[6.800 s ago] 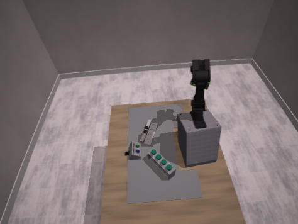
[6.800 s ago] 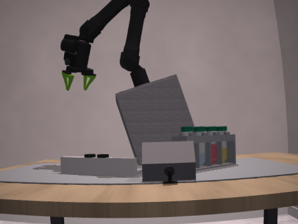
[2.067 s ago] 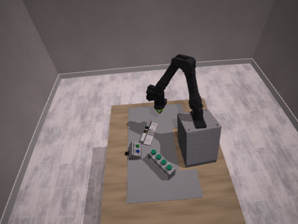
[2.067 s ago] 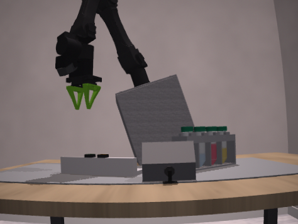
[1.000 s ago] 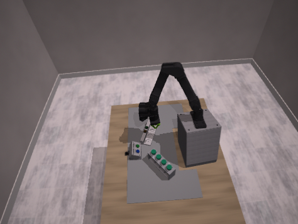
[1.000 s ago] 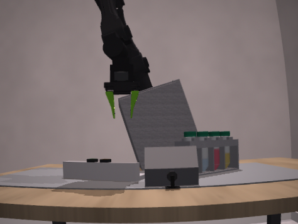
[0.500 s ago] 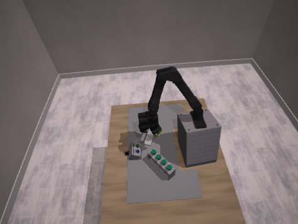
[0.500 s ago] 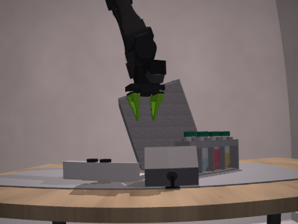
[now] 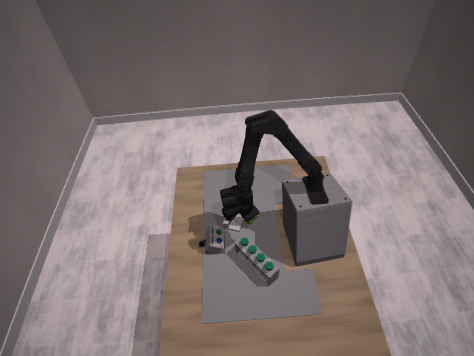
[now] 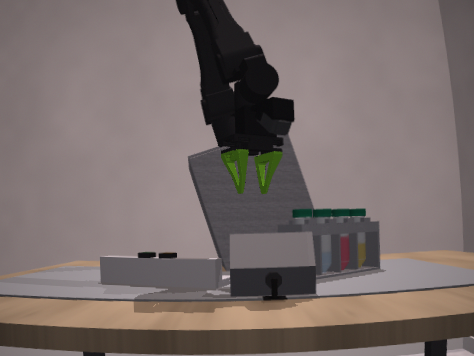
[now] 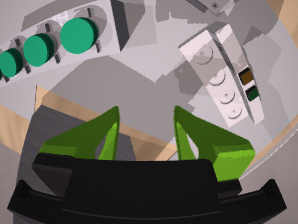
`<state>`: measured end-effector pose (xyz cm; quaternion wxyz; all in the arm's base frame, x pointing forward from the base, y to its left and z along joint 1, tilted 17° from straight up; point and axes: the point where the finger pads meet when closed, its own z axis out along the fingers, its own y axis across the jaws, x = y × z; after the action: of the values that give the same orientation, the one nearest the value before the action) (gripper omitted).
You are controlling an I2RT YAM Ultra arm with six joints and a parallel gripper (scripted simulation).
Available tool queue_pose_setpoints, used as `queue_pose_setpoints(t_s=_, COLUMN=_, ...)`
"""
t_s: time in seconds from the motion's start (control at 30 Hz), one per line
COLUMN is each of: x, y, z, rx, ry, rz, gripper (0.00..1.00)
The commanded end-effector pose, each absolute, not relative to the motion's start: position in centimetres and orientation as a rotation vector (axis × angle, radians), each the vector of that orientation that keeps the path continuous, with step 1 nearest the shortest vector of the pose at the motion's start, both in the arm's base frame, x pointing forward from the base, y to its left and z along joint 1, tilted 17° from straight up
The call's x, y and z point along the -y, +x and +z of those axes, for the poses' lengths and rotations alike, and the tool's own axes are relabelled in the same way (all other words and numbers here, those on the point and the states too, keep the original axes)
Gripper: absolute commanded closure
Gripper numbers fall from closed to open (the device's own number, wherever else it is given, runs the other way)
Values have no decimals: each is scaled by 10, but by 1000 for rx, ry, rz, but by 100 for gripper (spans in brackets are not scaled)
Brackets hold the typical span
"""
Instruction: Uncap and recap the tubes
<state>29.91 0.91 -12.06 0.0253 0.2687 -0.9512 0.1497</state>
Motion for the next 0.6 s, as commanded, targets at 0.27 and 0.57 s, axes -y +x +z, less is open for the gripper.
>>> queue_pose_setpoints(t_s=0.27, x=-11, y=305, z=-117, rx=2955, ry=842, rz=467, gripper=51)
queue_pose_setpoints(t_s=0.57, x=-59, y=299, z=-132, rx=3146, ry=87, rz=474, gripper=51)
